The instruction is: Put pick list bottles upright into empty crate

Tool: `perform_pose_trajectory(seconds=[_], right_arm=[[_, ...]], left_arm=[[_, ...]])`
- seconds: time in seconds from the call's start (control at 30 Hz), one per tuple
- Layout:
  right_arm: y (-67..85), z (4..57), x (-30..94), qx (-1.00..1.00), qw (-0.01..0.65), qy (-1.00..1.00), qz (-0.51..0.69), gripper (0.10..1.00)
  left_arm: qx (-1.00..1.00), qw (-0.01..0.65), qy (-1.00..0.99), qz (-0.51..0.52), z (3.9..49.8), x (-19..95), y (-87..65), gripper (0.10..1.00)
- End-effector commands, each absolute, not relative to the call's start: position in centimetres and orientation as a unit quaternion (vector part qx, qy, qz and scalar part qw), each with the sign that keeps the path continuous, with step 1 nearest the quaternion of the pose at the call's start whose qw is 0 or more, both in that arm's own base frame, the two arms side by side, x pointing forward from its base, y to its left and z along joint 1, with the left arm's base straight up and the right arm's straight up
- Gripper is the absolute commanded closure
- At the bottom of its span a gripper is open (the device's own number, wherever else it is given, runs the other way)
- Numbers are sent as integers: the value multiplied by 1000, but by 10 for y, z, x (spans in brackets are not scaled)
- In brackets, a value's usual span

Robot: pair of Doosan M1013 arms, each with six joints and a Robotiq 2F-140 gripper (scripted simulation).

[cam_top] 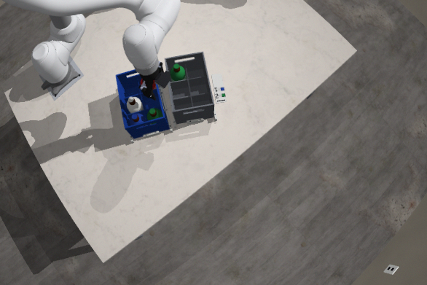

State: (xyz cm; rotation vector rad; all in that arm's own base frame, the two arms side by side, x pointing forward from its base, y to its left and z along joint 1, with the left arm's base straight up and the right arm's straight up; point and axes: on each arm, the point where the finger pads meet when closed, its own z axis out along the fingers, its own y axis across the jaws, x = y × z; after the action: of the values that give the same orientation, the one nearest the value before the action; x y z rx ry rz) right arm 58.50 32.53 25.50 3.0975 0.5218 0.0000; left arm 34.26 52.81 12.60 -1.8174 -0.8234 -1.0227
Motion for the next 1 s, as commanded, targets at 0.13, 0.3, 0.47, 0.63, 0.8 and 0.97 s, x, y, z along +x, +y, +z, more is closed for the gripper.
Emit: perform_pose_trajectory(seconds=[0.13, 0.3, 0.47, 0.63, 0.8, 0.97], right_arm=[[290, 256, 601, 986, 0, 166, 1, 656], [268, 256, 612, 986, 0, 166, 1, 656], [263, 256, 614, 986, 0, 166, 1, 656], [263, 256, 614, 986, 0, 166, 1, 656], [263, 253, 614, 986, 0, 166, 1, 656], [263, 249, 614, 986, 0, 166, 1, 656]], left_arm=[[-730, 435, -331, -411, 127, 343, 528, 98], [-730, 435, -331, -411, 127, 343, 528, 98], [-730, 435, -331, -411, 127, 343, 528, 98], [-730, 435, -331, -411, 127, 343, 528, 98], [-730, 435, -331, -411, 127, 343, 528, 98], [-730, 435, -331, -411, 127, 343, 528, 98]])
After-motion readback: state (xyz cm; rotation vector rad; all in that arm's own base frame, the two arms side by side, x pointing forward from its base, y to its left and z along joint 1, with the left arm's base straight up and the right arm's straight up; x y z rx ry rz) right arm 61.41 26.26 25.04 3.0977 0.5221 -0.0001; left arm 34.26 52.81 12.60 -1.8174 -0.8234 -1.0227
